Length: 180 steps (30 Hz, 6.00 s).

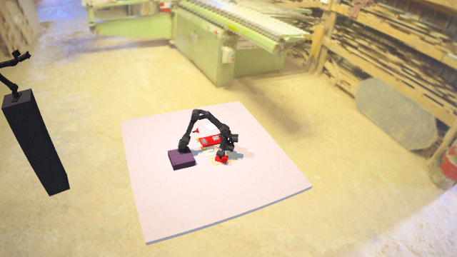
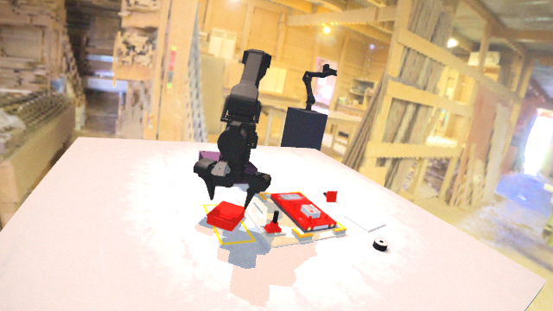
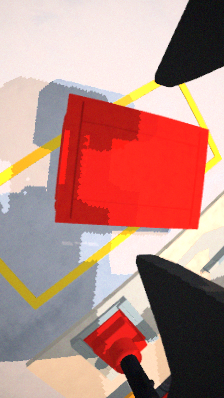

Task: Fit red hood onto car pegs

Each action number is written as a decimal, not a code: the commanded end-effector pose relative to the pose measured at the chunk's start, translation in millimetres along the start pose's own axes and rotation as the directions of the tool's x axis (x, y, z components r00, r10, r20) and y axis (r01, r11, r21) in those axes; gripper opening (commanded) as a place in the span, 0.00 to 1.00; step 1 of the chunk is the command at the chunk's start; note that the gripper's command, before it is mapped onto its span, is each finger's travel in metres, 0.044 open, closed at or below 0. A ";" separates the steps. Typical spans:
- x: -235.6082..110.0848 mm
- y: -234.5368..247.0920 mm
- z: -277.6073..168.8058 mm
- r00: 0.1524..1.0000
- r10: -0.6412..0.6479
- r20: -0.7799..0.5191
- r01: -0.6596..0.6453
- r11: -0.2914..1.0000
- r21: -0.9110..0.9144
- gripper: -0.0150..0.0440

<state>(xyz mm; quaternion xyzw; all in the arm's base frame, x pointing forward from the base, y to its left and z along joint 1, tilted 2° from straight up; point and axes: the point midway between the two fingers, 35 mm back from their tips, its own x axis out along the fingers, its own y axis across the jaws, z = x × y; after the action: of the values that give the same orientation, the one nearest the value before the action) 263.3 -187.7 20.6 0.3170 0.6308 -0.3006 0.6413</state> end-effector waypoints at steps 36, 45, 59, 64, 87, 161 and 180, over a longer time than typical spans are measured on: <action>25.0 -1.5 -3.2 1.000 -0.004 -0.002 0.004 1.000 0.005 1.00; 29.5 -1.5 -3.3 1.000 -0.004 -0.002 0.004 1.000 0.005 1.00; 36.3 -1.6 -3.5 1.000 -0.004 -0.002 0.004 1.000 0.005 1.00; 34.9 -1.2 -3.6 1.000 -0.001 -0.003 0.001 1.000 0.000 0.82; 6.1 -1.1 -3.4 1.000 -0.001 -0.003 0.001 1.000 0.000 0.25; -65.3 198.5 -117.7 1.000 0.015 -0.013 -0.020 0.747 -0.665 0.25; -15.2 201.2 -119.9 1.000 0.015 -0.014 -0.020 0.745 -0.666 0.25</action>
<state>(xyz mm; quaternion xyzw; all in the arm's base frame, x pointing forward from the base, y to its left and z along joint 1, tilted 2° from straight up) 345.8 28.8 45.7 0.0726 0.6979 -0.0482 0.7108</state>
